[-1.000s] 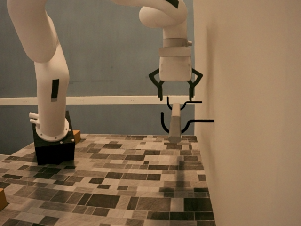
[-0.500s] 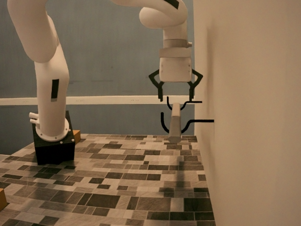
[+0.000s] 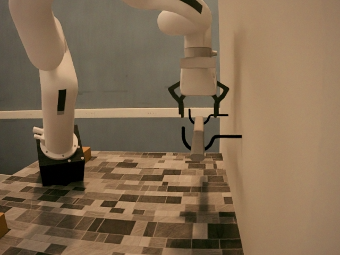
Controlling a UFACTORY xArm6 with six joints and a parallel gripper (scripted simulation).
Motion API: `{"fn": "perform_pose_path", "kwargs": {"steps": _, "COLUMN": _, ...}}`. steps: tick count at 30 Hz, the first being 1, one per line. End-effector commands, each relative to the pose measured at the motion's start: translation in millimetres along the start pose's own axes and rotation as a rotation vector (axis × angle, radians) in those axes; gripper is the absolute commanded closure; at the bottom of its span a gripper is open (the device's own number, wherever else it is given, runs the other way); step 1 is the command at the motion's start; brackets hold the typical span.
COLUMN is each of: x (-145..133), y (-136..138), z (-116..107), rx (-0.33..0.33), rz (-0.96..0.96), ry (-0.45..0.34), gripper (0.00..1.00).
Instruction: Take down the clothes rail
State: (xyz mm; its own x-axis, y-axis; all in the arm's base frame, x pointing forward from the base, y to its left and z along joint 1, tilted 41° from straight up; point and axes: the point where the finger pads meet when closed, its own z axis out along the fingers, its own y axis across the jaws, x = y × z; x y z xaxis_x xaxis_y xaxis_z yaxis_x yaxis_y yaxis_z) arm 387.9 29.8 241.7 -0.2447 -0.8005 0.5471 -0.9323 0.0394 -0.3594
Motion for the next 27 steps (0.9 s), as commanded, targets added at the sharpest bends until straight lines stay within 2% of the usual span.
{"fn": "perform_pose_path", "kwargs": {"steps": 1, "x": 0, "y": -1, "z": 3, "rx": 0.003, "rz": 0.001, "ry": -0.002, "gripper": 0.00}}
{"fn": "perform_pose_path", "kwargs": {"steps": 27, "x": 0, "y": -1, "z": 18, "rx": 0.003, "rz": 0.001, "ry": -0.002, "gripper": 0.00}}
